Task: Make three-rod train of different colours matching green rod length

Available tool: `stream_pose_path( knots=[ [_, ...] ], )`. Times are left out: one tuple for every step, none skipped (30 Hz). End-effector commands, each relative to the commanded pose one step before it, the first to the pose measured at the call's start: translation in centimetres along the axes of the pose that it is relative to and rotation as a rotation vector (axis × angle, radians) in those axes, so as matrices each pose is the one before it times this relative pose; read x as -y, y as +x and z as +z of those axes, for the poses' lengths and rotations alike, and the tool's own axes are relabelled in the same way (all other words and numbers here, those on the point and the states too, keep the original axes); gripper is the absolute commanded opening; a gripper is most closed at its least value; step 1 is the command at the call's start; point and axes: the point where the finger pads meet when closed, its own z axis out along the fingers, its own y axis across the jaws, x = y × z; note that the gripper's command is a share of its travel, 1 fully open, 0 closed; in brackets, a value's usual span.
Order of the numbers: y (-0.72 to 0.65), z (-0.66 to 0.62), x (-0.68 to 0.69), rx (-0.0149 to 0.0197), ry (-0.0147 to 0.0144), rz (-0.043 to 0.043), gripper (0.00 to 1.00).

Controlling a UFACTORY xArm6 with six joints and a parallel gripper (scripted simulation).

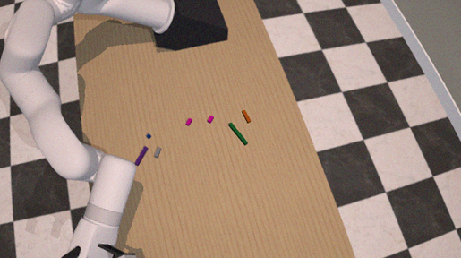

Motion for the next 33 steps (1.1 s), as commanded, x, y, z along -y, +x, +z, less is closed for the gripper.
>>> stream_pose_path(
  knots=[
    [0.037, -0.035, -0.273, -0.00055, -0.00306, 0.00239, 1.0],
    [0.0, 0.0, 0.0, 0.0, 0.0, 0.0, 1.0],
    [0.0, 0.0, 0.0, 0.0, 0.0, 0.0, 1.0],
    [0.0, 0.0, 0.0, 0.0, 0.0, 0.0, 1.0],
    [0.0, 0.0, 0.0, 0.0, 0.0, 0.0, 1.0],
    [0.0, 0.0, 0.0, 0.0, 0.0, 0.0, 1.0],
    [0.0, 0.0, 0.0, 0.0, 0.0, 0.0, 1.0],
    [0.0, 0.0, 0.0, 0.0, 0.0, 0.0, 1.0],
    [0.0, 0.0, 0.0, 0.0, 0.0, 0.0, 1.0],
    [0.0, 0.0, 0.0, 0.0, 0.0, 0.0, 1.0],
    [0.0, 0.0, 0.0, 0.0, 0.0, 0.0, 1.0],
    [0.0, 0.0, 0.0, 0.0, 0.0, 0.0, 1.0],
    [0.0, 0.0, 0.0, 0.0, 0.0, 0.0, 1.0],
    [0.0, 0.0, 0.0, 0.0, 0.0, 0.0, 1.0],
    [0.0, 0.0, 0.0, 0.0, 0.0, 0.0, 1.0],
    [0.0, 0.0, 0.0, 0.0, 0.0, 0.0, 1.0],
    [0.0, 0.0, 0.0, 0.0, 0.0, 0.0, 1.0],
    [0.007, -0.012, 0.014, -0.00008, 0.00047, 0.00045, 1.0],
    [0.048, -0.077, 0.091, -0.00053, 0.00309, 0.00296, 1.0],
    [0.121, -0.197, 0.231, -0.0013, 0.00783, 0.00746, 1.0],
    [0.213, -0.357, 0.424, -0.00218, 0.01421, 0.01341, 1.0],
    [0.308, -0.548, 0.661, -0.00289, 0.02179, 0.02021, 1.0],
    [0.389, -0.756, 0.939, -0.00312, 0.03013, 0.02733, 1.0],
    [0.436, -0.972, 1.253, -0.0025, 0.03884, 0.03424, 1.0],
    [0.183, -0.477, 0.654, -0.00061, 0.01948, 0.01679, 1.0],
    [0.135, -0.392, 0.552, -0.00017, 0.01613, 0.01372, 1.0],
    [0.15, -0.49, 0.702, 0.00021, 0.02017, 0.01694, 1.0],
    [0.14, -0.542, 0.794, 0.00079, 0.0224, 0.01854, 1.0],
    [0.112, -0.546, 0.821, 0.00141, 0.02269, 0.01851, 1.0],
    [0.078, -0.521, 0.805, 0.00194, 0.02182, 0.01756, 1.0],
    [0.047, -0.493, 0.78, 0.00239, 0.02077, 0.01652, 1.0],
    [0.019, -0.473, 0.766, 0.00281, 0.02005, 0.01578, 1.0],
    [0.0, 0.0, 0.0, 0.0, 0.0, 0.0, 1.0]
  ],
)
